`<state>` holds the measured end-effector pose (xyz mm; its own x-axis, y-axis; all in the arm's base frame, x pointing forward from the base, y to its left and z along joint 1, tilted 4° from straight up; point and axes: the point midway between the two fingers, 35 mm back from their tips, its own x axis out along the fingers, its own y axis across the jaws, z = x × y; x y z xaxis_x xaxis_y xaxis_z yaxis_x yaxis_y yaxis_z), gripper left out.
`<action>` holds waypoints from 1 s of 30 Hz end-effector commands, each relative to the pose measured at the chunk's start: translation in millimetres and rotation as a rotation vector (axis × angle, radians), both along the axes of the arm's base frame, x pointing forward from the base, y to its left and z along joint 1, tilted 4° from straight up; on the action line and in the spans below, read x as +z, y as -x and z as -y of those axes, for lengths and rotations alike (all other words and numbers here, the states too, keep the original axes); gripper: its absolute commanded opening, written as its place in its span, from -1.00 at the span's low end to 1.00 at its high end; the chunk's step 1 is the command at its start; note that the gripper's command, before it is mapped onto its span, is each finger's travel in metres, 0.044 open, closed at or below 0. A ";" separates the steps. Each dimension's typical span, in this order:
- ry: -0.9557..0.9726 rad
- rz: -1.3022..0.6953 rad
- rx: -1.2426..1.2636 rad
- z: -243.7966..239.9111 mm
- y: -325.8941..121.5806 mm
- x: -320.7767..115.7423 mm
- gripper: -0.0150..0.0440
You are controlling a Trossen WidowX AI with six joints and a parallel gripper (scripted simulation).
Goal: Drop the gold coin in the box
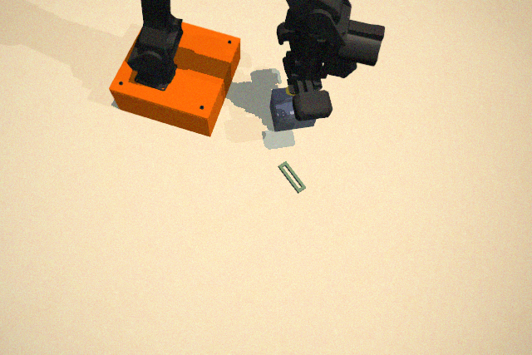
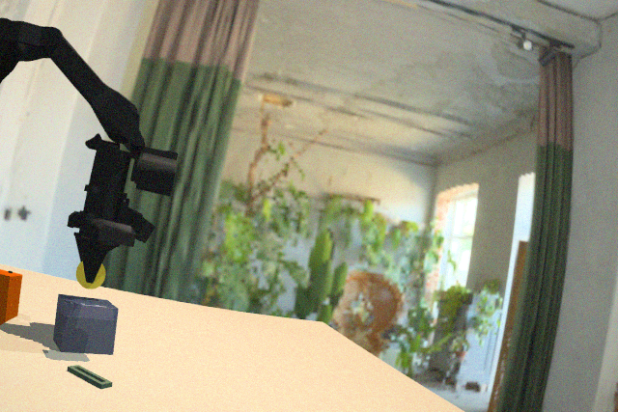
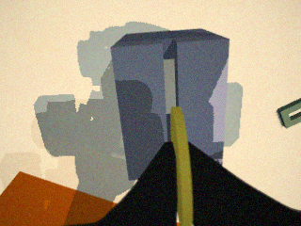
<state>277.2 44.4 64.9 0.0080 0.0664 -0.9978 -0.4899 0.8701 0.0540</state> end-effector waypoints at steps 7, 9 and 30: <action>0.000 0.001 0.002 0.0 -1.3 -5.9 -0.49; 0.000 0.001 0.002 -0.1 -1.3 -7.0 -0.49; 0.000 0.001 -0.003 -1.1 -1.4 -18.3 -0.49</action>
